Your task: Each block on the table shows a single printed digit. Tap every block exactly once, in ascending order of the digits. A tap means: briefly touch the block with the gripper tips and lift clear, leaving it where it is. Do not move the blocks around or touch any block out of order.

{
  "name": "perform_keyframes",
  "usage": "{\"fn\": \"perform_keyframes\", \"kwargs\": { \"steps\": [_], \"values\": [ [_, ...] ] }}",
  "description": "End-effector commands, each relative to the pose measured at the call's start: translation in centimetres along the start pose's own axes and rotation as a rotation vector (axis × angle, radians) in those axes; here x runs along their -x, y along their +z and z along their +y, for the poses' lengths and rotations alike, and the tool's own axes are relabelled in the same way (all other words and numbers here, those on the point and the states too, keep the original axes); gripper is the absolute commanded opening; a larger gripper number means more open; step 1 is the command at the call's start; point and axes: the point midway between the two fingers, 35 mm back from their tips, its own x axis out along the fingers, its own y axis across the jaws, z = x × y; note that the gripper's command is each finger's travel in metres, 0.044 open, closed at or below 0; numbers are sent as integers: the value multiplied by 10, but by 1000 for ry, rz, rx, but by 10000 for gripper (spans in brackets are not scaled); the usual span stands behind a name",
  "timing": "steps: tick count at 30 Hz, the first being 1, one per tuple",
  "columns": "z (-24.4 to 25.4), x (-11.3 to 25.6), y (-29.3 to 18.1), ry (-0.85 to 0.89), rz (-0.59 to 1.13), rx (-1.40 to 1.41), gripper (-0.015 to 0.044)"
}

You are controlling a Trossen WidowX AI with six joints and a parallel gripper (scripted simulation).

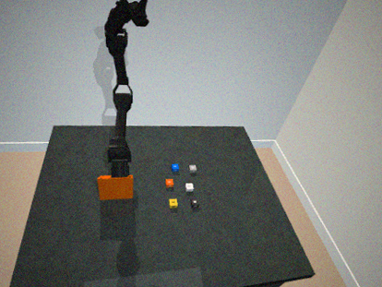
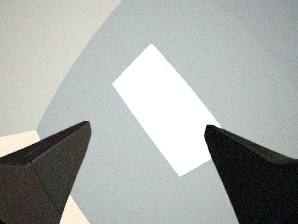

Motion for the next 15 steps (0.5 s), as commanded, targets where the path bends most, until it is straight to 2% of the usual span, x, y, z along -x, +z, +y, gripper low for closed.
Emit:
{"fn": "perform_keyframes", "kwargs": {
  "steps": [1,8,15],
  "values": [
    [48,-23,-52,127,77,-130,400],
    [148,-46,-108,371,187,-331,400],
    [265,-45,-139,653,298,-504,400]
  ]
}}
